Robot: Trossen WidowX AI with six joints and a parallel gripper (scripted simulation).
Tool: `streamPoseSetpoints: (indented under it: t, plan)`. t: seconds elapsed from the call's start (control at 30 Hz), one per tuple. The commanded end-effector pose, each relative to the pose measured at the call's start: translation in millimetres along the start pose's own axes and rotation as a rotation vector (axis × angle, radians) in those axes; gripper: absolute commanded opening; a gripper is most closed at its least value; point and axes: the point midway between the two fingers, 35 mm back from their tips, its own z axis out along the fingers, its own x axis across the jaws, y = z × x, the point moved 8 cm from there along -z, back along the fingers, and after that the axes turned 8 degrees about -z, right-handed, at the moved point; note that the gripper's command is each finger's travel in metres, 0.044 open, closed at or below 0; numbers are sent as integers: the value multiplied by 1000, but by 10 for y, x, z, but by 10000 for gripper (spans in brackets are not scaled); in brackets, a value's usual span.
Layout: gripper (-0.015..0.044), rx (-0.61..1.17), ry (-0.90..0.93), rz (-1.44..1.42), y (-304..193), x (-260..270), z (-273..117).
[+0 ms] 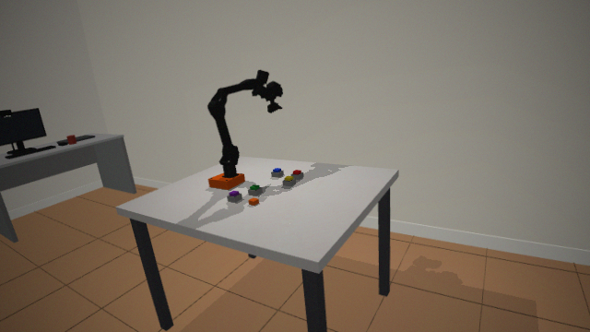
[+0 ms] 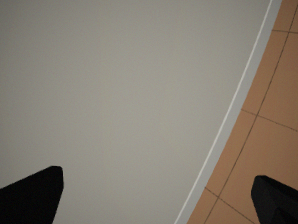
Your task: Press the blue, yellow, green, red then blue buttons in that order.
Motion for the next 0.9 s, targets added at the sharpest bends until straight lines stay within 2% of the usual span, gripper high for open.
streamPoseSetpoints:
  t: [0.0,0.2,0.4,0.6,0.87]
  plan:
    - [400,37,-228,-13,109,-578,147]
    - [400,161,-596,31,203,-1583,138]
    - [400,395,-918,178,95,-2541,-196]
    - [400,443,-959,212,55,-2672,-274]
    - [190,443,-959,212,-227,-3131,30]
